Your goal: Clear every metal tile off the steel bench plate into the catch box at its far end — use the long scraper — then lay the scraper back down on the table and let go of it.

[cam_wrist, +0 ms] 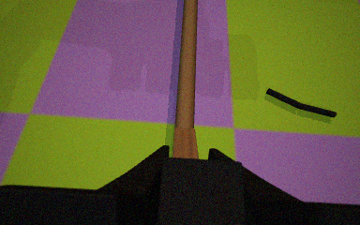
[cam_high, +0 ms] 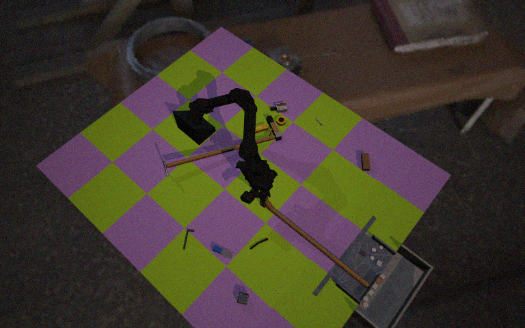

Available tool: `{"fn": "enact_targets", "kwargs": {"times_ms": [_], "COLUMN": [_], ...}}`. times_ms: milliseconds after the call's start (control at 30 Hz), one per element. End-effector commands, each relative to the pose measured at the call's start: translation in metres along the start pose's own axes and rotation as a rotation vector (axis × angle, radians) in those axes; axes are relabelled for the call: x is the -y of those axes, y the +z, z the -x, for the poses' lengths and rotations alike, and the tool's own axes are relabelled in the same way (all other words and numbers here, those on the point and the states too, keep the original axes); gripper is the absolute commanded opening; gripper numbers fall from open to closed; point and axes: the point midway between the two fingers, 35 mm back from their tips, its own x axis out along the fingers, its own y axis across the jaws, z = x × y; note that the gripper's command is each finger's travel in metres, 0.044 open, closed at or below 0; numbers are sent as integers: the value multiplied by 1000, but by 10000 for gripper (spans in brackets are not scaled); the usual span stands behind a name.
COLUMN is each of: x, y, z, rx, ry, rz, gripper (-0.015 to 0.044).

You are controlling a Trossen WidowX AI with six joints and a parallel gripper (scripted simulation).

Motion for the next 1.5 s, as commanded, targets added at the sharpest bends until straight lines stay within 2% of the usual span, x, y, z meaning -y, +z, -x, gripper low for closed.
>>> {"fn": "enact_targets", "kwargs": {"times_ms": [0,1467], "x": [0,12], "y": [2,-43], "z": [0,45], "rx": [6,2], "ry": [0,-9], "rz": [1,2], "gripper": [0,0]}}
